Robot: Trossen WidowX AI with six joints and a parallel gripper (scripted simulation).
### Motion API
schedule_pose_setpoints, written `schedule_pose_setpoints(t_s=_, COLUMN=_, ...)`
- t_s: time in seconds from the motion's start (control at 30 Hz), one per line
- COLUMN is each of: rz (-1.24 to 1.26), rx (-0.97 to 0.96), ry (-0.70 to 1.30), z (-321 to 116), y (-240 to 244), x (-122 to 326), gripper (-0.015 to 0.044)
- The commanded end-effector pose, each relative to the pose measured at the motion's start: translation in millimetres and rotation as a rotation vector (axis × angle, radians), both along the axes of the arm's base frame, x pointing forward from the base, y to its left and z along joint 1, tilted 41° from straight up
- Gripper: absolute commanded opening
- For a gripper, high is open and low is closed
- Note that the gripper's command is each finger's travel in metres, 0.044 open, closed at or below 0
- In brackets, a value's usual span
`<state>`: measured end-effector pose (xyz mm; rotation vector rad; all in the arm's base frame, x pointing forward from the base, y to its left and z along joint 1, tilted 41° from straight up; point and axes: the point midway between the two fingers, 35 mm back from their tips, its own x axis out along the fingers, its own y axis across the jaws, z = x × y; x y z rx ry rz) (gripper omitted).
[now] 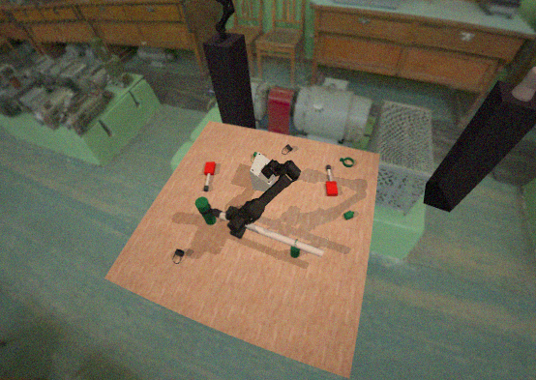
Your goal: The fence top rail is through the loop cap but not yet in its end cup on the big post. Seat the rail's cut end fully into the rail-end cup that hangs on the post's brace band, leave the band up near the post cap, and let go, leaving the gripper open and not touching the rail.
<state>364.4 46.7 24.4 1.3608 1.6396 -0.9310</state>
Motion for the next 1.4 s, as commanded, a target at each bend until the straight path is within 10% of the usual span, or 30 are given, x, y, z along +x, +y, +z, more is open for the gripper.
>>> schedule_pose_setpoints(t_s=0.0, rz=-0.001, rx=-0.002, ry=0.0, z=-1, y=-2, x=0, gripper=0.0)
schedule_pose_setpoints(t_s=1.37, rz=-0.001, rx=-0.003, ry=0.0, z=-4, y=-15, x=1, gripper=0.0)
